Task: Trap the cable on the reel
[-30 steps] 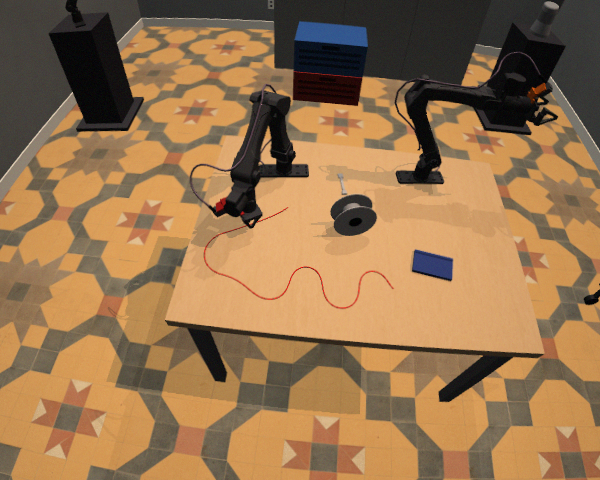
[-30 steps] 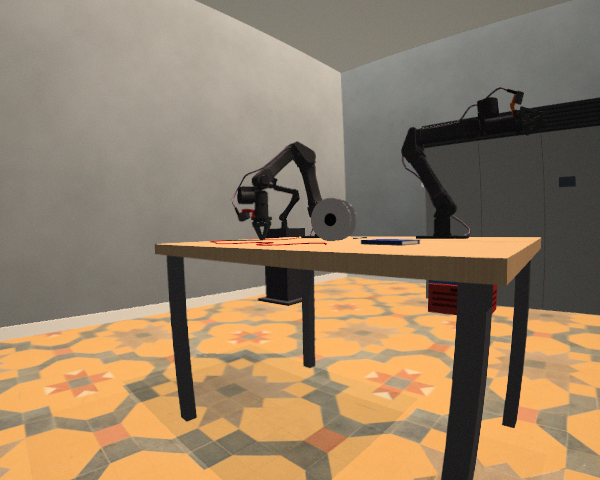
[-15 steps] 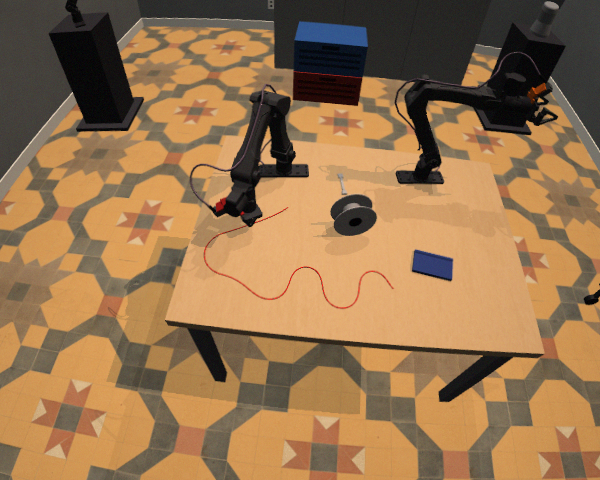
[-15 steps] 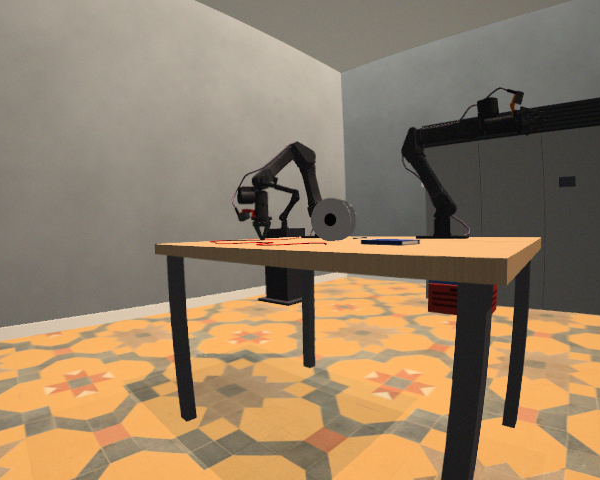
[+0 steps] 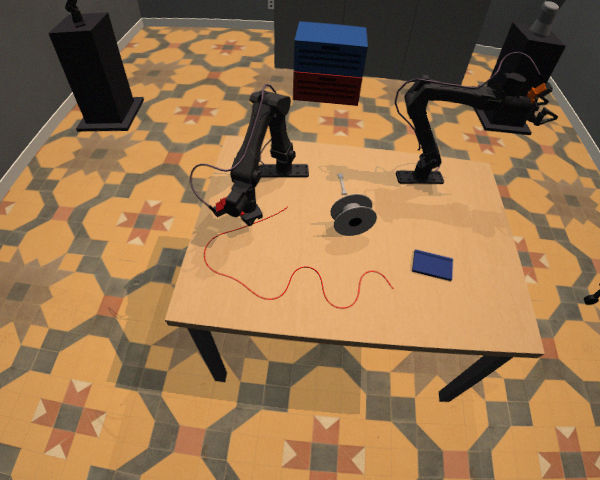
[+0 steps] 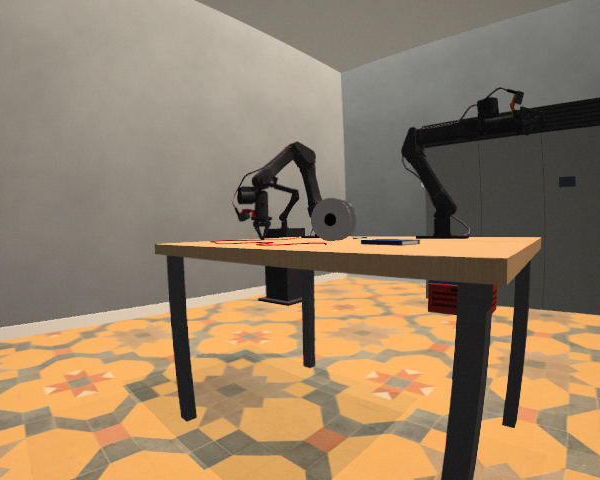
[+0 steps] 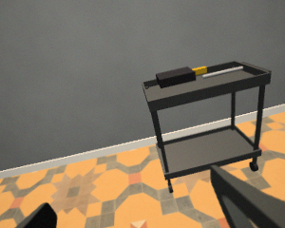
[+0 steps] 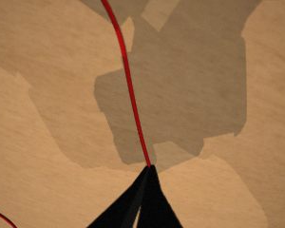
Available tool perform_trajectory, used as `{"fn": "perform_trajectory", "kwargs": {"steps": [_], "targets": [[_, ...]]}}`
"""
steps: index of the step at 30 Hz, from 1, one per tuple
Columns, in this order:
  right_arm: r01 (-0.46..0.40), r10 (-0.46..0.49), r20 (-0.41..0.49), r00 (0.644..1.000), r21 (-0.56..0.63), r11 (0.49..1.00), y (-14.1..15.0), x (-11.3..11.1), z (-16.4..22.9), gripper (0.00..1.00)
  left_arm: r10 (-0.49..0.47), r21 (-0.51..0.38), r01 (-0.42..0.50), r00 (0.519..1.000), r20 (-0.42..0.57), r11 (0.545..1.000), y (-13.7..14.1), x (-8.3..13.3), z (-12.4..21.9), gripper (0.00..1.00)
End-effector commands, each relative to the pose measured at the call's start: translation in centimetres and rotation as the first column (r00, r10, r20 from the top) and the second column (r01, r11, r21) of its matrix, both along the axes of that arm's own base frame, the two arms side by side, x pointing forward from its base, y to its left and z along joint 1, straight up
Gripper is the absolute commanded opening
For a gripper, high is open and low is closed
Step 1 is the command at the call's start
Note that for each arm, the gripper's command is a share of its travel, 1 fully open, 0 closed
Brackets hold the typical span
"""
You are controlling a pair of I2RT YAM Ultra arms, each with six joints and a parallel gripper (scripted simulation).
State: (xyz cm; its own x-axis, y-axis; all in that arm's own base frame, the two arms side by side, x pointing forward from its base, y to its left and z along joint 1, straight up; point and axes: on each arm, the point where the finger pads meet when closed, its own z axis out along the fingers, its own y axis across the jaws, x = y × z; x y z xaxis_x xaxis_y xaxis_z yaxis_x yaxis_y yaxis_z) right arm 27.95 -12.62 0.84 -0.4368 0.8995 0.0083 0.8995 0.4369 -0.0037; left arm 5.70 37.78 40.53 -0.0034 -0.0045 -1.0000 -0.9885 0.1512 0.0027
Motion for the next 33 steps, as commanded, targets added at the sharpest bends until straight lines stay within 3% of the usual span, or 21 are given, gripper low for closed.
{"fn": "perform_trajectory", "kwargs": {"steps": [1,7,11,33], "targets": [[0.018,-0.018,-0.002,1.000,-0.011,1.000,-0.4,-0.6,0.2,0.00,0.005,-0.033,-0.005,1.000,0.005,0.999,0.2,-0.3,-1.2,1.00],[0.010,-0.010,0.001,1.000,-0.013,1.000,-0.5,-0.6,0.6,0.00,0.005,-0.033,-0.005,1.000,0.005,0.999,0.2,-0.3,-1.2,1.00],[0.007,-0.006,0.036,0.999,-0.029,1.000,-1.1,0.6,2.0,0.00,0.005,-0.033,-0.005,1.000,0.005,0.999,0.2,-0.3,-1.2,1.00],[-0.004,0.005,0.027,1.000,-0.025,1.000,-0.4,0.5,4.9,0.00,0.005,-0.033,-0.005,1.000,0.005,0.999,0.2,-0.3,-1.2,1.00]]}}
